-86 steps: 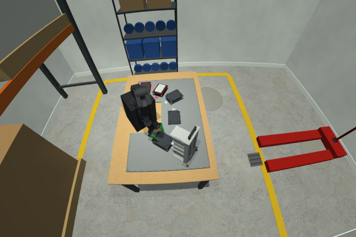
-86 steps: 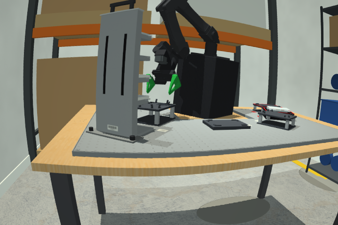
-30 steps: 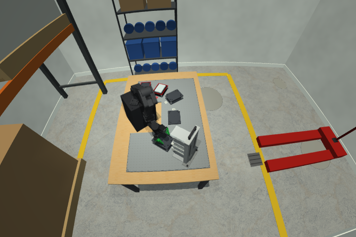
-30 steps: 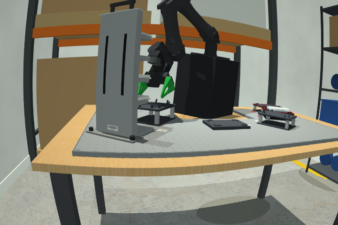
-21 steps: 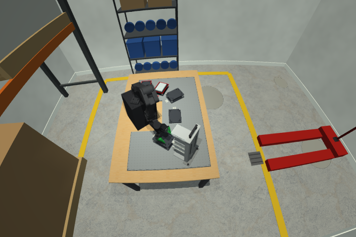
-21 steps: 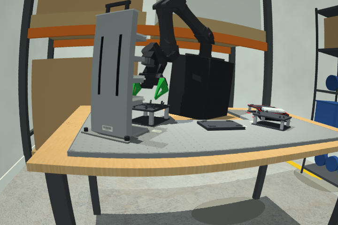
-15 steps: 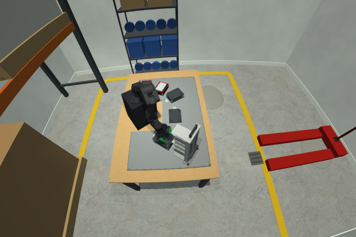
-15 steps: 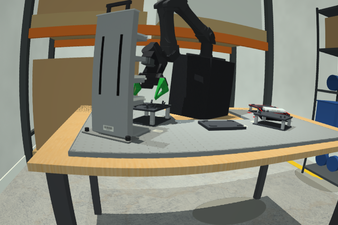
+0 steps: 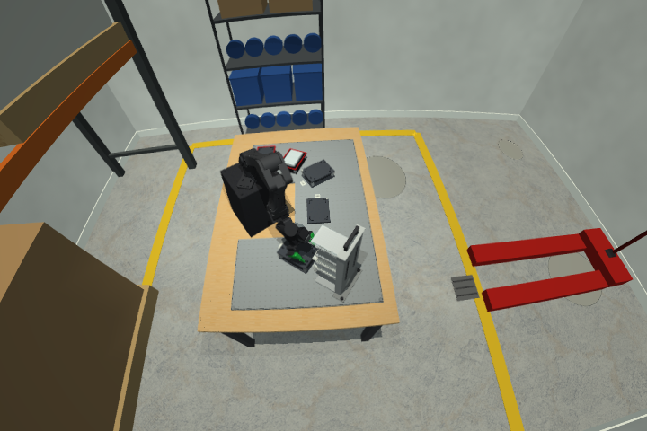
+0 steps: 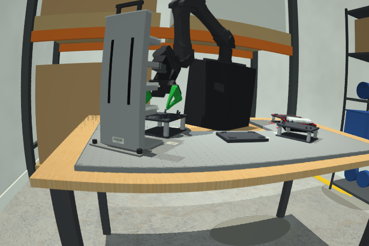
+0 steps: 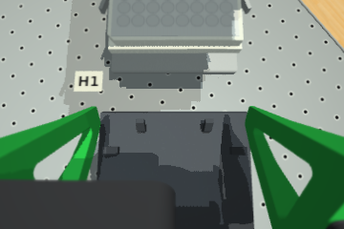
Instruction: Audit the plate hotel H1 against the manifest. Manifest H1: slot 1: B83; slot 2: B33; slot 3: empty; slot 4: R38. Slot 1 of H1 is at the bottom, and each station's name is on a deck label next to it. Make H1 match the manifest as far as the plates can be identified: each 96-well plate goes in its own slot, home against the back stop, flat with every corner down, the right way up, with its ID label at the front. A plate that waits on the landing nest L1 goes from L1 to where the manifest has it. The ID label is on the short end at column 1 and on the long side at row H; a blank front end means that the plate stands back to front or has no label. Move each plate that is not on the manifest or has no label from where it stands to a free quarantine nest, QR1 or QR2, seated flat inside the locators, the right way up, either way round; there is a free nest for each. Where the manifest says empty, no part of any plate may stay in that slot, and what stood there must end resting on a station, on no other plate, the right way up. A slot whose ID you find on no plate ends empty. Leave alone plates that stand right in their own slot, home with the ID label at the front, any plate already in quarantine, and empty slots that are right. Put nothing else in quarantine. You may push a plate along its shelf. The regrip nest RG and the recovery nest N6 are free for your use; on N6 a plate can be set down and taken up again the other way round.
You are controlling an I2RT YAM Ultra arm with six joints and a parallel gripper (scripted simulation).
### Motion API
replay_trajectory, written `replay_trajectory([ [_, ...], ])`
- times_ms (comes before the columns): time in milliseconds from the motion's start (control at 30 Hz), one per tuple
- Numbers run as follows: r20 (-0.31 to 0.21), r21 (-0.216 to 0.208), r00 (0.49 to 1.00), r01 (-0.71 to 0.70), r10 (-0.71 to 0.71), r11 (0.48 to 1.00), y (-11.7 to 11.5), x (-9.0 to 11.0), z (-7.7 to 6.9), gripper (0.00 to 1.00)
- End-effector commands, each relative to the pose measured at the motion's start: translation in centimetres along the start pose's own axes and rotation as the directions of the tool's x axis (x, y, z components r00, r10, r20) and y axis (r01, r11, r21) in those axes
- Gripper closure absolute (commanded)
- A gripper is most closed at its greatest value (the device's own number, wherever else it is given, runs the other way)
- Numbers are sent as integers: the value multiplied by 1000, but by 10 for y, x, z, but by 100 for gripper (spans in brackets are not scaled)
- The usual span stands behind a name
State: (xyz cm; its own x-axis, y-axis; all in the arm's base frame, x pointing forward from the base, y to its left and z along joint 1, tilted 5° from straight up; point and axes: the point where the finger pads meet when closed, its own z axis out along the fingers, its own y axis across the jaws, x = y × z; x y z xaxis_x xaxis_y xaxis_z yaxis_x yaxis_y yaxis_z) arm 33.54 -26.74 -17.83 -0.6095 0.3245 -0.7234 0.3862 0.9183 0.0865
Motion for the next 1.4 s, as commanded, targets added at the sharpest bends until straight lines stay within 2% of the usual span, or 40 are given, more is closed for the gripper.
replay_trajectory([
  [0, 40, 7, 999, 14, -14, 1000, -3, -26, 4, 0],
  [567, 9, -1, 1000, 2, -2, 1000, 0, -23, 22, 0],
  [667, 12, 0, 1000, 3, -3, 1000, 0, -26, 22, 0],
  [700, 33, 4, 999, 8, -8, 1000, -4, -38, 20, 0],
  [900, 11, -2, 1000, 2, -2, 1000, 0, -32, 29, 0],
  [1167, 21, 1, 1000, 6, -6, 1000, -1, -45, 35, 0],
  [1367, 14, 0, 1000, 3, -3, 1000, 0, -45, 40, 0],
])
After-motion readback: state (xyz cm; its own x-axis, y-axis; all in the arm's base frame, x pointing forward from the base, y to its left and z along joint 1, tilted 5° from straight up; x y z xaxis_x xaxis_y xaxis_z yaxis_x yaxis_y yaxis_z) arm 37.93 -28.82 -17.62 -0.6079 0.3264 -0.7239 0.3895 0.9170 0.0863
